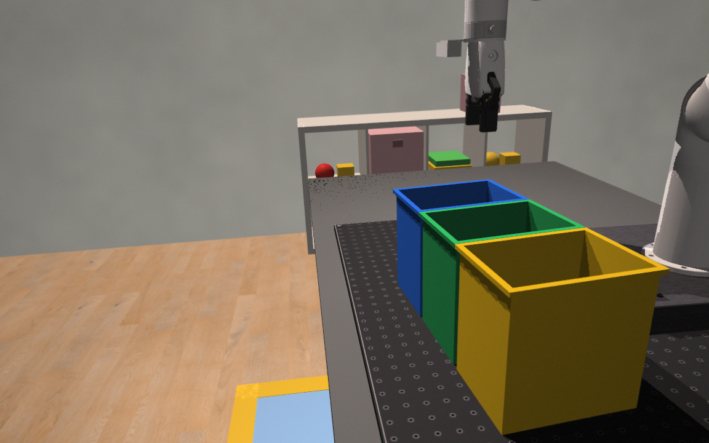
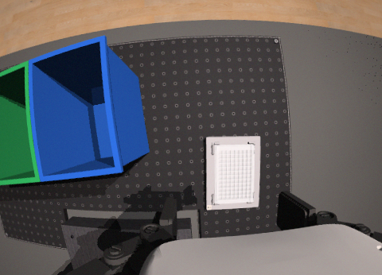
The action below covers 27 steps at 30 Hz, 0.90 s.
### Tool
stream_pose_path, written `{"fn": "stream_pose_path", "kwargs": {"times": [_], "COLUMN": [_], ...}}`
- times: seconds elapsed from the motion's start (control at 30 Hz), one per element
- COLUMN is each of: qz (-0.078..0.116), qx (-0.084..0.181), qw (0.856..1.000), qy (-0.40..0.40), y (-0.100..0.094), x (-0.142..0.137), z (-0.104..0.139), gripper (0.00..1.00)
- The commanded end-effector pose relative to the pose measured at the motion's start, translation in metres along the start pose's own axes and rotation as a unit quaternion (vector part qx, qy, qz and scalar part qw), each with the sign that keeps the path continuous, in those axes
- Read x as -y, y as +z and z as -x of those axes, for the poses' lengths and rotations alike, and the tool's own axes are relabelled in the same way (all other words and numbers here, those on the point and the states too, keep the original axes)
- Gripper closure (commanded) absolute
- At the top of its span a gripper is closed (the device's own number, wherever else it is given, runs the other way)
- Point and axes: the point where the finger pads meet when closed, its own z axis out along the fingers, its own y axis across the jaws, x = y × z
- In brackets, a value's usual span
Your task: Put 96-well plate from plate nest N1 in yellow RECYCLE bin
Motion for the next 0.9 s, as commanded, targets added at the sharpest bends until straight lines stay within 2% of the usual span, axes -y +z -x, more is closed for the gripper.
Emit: {"fn": "stream_pose_path", "kwargs": {"times": [0.0,0.4,0.87], "qz": [0.001,0.001,0.001], "qx": [-0.002,-0.003,-0.003], "qw": [1.000,1.000,1.000], "qy": [-0.001,-0.001,-0.001], "y": [0.001,0.012,0.014], "x": [-0.013,-0.064,-0.064], "z": [0.004,0.028,0.028], "gripper": [0.00,0.00,0.00]}}
